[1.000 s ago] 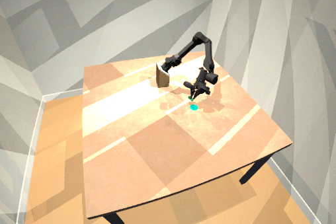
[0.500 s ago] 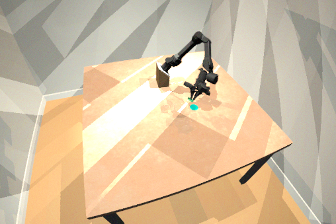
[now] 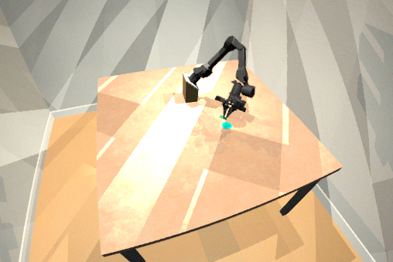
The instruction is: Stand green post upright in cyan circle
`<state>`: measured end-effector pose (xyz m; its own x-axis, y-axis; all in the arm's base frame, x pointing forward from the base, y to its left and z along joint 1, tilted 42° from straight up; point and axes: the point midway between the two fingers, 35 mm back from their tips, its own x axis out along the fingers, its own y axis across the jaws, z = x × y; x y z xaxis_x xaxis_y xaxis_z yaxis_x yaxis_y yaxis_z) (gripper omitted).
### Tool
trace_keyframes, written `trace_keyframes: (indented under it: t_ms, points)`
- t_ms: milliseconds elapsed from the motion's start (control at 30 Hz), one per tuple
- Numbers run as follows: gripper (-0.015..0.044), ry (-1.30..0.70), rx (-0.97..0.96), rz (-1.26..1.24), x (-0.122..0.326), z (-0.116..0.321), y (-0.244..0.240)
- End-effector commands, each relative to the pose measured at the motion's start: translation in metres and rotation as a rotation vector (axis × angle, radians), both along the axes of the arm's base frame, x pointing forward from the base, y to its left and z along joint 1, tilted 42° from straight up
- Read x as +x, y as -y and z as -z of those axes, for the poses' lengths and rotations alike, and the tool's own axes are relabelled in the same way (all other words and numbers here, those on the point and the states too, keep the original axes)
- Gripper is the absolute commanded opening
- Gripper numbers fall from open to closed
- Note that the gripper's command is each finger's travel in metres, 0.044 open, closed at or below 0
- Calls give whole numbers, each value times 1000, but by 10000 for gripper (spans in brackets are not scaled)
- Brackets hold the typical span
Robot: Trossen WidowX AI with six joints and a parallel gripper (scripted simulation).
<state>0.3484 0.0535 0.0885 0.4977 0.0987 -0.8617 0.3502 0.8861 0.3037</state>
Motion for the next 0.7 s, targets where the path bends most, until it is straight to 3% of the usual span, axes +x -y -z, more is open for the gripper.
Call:
trace_keyframes:
  t_ms: [0,667]
  points:
    - [23,24,-13,16,-2,-1,0]
    - [23,139,-63,82,0,-4,-3]
